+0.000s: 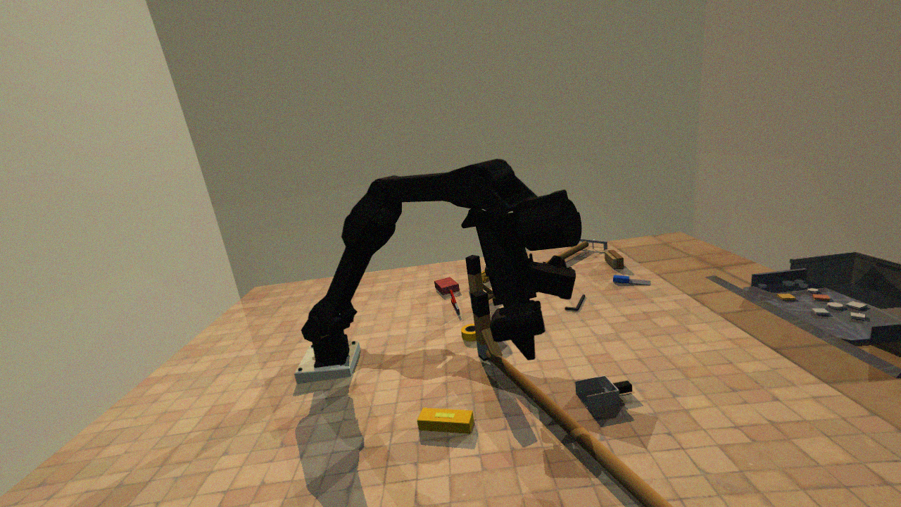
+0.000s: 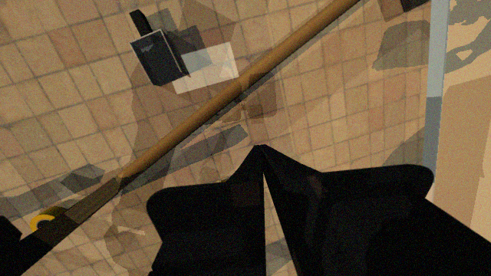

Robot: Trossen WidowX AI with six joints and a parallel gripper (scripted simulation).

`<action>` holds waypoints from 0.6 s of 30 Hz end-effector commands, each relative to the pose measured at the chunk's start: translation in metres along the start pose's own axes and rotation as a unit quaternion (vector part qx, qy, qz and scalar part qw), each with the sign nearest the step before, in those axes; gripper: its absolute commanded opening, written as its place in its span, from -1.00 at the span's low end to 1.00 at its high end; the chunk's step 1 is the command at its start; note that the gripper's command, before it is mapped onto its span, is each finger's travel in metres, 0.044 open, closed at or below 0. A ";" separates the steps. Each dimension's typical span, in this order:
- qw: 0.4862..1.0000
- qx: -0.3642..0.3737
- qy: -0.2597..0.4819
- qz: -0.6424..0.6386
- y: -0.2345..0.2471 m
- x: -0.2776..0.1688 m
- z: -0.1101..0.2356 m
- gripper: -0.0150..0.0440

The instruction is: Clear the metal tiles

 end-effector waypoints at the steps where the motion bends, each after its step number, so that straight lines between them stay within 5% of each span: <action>1: 0.999 -0.001 -0.005 -0.054 0.000 -0.001 0.007 -0.49; 18: 0.968 -0.005 -0.015 -0.249 -0.001 -0.007 0.023 -0.49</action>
Point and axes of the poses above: the point midway between the two fingers, 35 mm back from their tips, its own z axis back along the fingers, its own y axis across the jaws, x = y × z, the point moved 2 cm from there along z, back along the fingers, and after that the axes turned 7 degrees about z, right-handed, at the moved point
